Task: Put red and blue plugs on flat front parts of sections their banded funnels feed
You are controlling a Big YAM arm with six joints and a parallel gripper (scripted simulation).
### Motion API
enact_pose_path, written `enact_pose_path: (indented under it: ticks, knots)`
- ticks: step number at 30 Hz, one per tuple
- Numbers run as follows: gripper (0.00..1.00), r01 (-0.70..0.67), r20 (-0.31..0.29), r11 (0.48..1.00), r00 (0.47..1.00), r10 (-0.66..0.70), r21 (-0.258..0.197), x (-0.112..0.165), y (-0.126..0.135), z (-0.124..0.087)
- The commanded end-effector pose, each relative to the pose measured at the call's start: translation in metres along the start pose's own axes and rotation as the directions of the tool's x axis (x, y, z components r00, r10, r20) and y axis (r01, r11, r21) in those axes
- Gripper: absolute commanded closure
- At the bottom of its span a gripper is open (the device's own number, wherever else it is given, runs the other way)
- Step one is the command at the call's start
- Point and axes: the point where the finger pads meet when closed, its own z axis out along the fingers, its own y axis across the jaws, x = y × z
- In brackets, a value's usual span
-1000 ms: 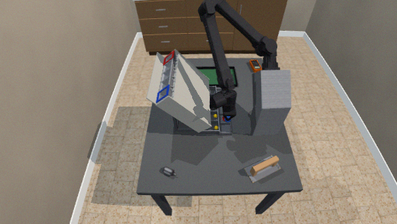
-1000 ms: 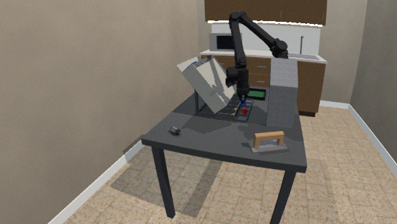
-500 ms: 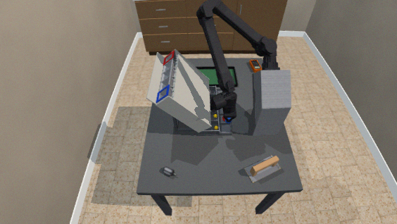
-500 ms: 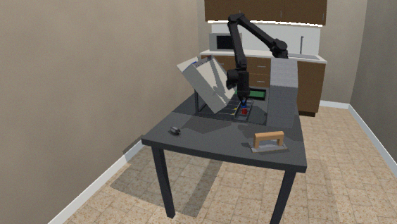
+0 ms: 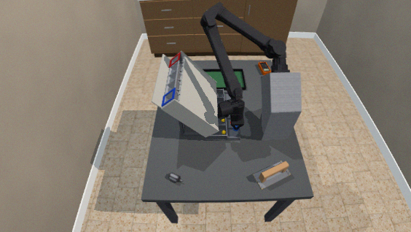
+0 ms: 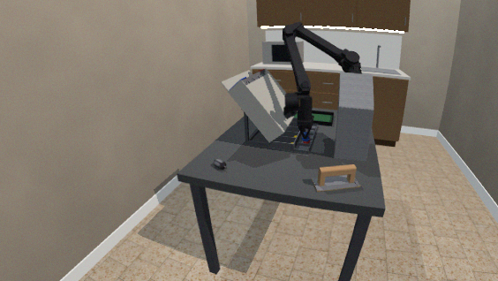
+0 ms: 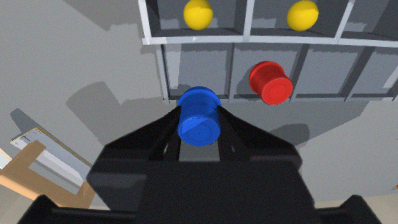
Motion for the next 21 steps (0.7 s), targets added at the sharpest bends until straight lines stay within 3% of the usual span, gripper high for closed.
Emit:
enact_pose_path:
  ticks: [1, 13, 21]
  knots:
    - [1.0, 0.012, 0.011, 1.0, 1.0, -0.012, -0.006, -0.004, 0.001, 0.007]
    - [1.0, 0.011, 0.011, 1.0, 1.0, -0.011, -0.006, -0.005, 0.002, 0.027]
    - [1.0, 0.018, 0.02, 1.0, 1.0, -0.018, -0.007, -0.006, 0.002, 0.027]
